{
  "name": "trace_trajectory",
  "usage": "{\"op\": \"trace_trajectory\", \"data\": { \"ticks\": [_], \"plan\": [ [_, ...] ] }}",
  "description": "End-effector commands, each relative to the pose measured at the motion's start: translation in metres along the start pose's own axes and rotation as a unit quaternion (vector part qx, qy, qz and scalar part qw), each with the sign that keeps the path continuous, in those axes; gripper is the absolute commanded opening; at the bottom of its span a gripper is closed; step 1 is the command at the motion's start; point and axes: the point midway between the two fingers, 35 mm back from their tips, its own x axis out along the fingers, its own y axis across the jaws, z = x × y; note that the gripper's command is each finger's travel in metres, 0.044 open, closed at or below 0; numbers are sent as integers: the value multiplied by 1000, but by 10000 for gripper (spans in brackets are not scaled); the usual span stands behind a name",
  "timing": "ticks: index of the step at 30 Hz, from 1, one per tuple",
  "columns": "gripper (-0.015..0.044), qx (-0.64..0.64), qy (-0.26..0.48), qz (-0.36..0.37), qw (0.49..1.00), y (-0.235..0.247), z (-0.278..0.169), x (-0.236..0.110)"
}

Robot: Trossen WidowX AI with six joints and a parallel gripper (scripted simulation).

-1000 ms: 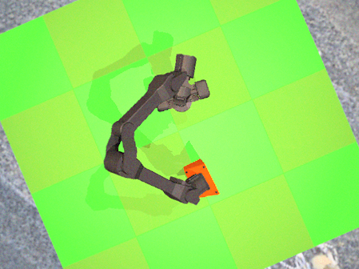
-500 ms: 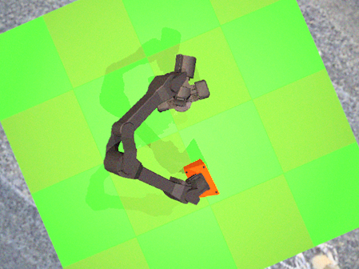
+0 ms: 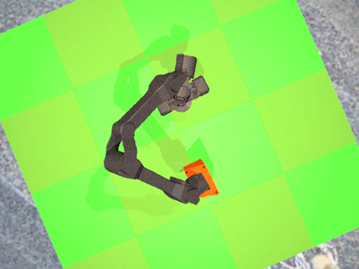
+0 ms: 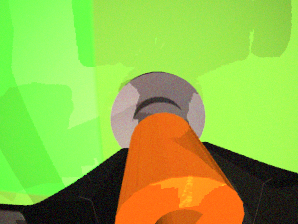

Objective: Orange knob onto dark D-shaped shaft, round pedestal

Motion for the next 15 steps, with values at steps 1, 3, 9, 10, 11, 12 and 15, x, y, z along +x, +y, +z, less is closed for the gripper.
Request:
{"op": "trace_trajectory", "data": {
  "ticks": [1, 3, 9, 10, 11, 12, 15],
  "plan": [
    [0, -13, -2, -1, 1000, -2, 0, 1],
    [0, -13, -2, -1, 1000, -1, 0, 2],
    [0, -13, -2, 0, 1000, 0, 0, 4],
    [0, -13, -2, 0, 1000, 0, 0, 3],
    [0, -13, -2, 0, 1000, 0, 0, 3],
    [0, -13, -2, 0, 1000, 0, 0, 3],
    [0, -13, -2, 0, 1000, 0, 0, 2]
  ]
}}
